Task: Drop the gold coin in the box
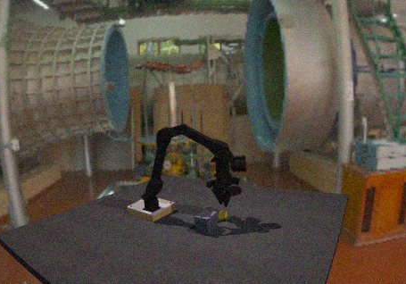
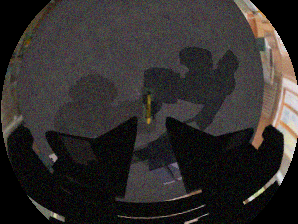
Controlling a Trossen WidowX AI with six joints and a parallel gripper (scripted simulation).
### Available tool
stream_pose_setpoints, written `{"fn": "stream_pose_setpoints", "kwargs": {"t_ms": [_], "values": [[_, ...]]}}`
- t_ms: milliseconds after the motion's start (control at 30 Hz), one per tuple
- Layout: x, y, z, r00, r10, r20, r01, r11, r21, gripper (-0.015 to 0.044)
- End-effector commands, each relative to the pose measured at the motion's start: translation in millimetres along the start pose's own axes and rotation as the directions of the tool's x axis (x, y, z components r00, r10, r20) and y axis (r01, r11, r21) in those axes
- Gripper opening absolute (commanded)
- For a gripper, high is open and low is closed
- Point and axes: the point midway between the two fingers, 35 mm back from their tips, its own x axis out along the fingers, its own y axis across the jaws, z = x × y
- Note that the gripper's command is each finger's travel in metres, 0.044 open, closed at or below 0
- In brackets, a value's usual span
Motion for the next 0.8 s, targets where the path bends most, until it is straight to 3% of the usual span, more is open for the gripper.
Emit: {"fn": "stream_pose_setpoints", "kwargs": {"t_ms": [0,767], "values": [[8.2,1.4,-2.6,1.0,0.004,-0.01,-0.004,1.0,-0.005,0.0161],[42.8,0.8,-2.6,1.0,0.003,-0.01,-0.003,1.0,-0.005,0.0161]]}}
